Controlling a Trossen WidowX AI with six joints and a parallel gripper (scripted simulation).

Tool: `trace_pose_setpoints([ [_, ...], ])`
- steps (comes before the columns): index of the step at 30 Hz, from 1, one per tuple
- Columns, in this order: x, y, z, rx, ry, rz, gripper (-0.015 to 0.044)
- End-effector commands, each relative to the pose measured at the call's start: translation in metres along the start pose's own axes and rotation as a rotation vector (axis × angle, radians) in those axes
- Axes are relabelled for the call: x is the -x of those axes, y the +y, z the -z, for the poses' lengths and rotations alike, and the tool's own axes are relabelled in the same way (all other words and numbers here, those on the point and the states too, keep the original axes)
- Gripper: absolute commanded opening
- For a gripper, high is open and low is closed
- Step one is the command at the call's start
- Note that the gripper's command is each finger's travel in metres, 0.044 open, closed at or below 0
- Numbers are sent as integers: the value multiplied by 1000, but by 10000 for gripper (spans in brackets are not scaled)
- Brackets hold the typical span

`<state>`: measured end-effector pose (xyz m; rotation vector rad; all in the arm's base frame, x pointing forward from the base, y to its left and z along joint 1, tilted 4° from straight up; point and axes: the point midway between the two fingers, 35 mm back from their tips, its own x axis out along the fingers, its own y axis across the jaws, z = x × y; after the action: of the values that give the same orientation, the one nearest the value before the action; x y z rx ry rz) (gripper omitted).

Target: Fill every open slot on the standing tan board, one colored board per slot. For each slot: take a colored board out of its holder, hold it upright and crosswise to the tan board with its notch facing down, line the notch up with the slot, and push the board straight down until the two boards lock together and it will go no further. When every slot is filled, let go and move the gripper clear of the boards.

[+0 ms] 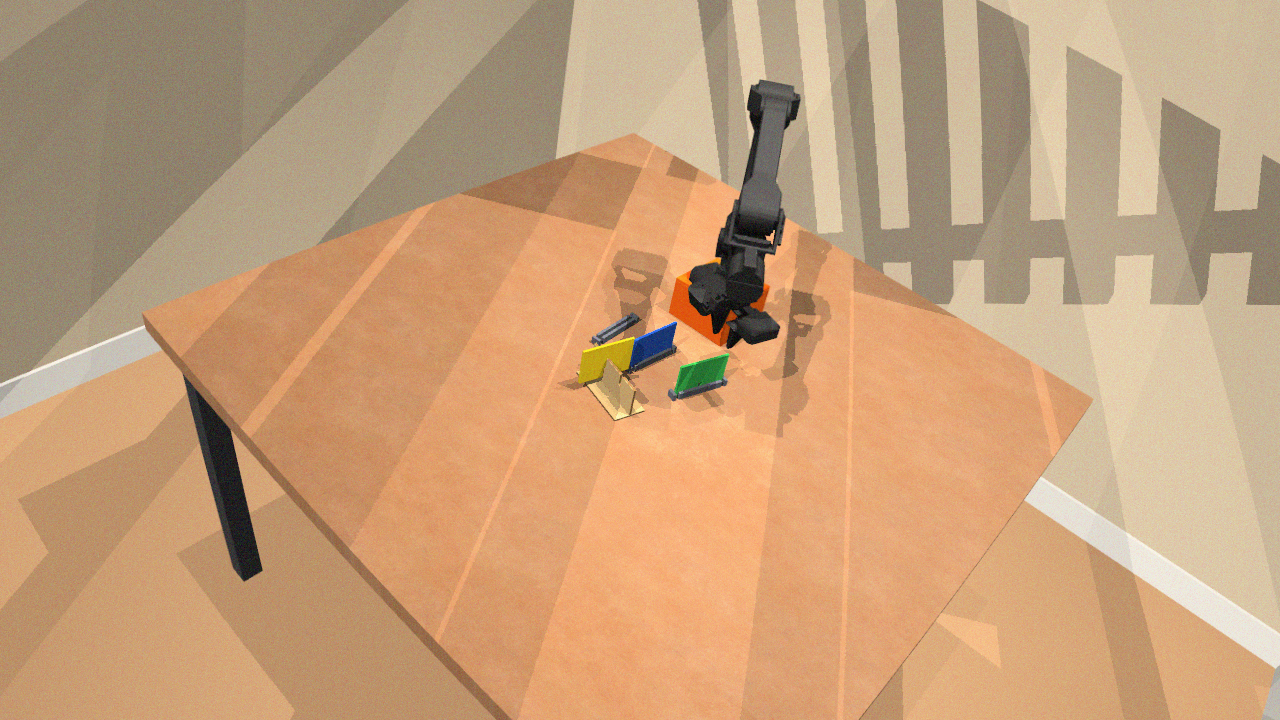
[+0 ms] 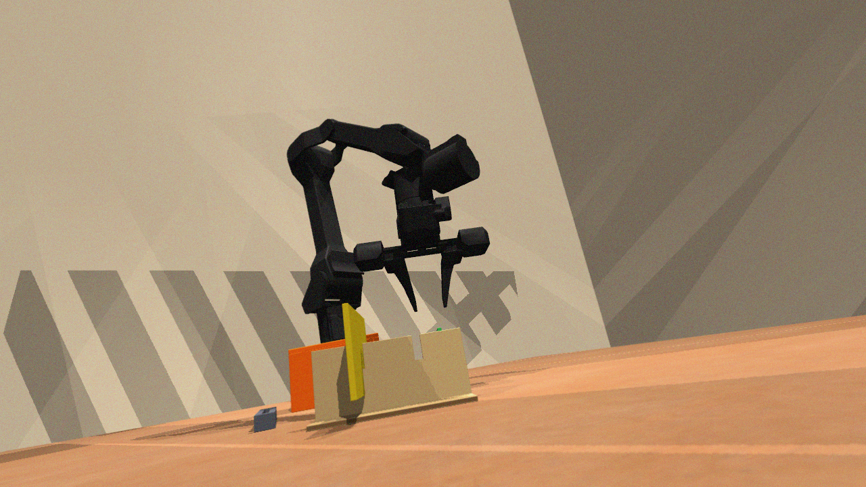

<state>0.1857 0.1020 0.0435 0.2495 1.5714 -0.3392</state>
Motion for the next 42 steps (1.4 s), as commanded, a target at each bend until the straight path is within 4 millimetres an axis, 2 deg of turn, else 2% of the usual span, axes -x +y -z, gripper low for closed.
trace_pose_setpoints([
  [1, -13, 3, -2, 3, -4, -9, 184],
  [42, -67, 3, -2, 3, -4, -9, 184],
])
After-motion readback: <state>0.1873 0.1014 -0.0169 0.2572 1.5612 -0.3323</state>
